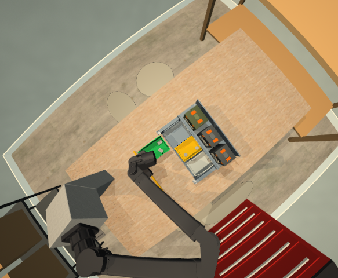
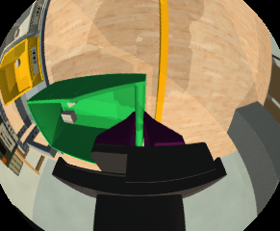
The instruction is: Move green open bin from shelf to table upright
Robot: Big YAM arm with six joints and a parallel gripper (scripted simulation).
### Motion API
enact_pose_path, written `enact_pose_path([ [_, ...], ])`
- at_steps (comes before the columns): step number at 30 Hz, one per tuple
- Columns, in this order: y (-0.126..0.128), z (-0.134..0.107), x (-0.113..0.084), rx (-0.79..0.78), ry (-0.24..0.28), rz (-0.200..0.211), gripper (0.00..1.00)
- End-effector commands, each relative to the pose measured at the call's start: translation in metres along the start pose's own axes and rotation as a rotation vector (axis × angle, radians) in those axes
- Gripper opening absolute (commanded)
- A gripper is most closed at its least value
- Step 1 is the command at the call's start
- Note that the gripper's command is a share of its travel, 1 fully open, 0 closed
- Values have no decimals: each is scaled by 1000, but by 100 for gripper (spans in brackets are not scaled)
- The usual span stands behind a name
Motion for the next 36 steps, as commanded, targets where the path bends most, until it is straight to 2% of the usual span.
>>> enact_pose_path([
  [1, 1, -1, 4, -7, 0, 5, 0],
  [27, -1, 1, 17, -1, -2, -2, 0],
  [28, 3, -3, 11, -13, 1, 15, 0],
  [33, -1, 0, 19, -3, -1, -1, 0],
  [36, 1, -1, 17, -7, -1, 5, 0],
])
Point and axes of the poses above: the point where the finger pads meet when closed, its own x axis out along the fingers, its own y axis across the jaws, z = x × y, the point moved 4 cm from there along -x, back along the fingers
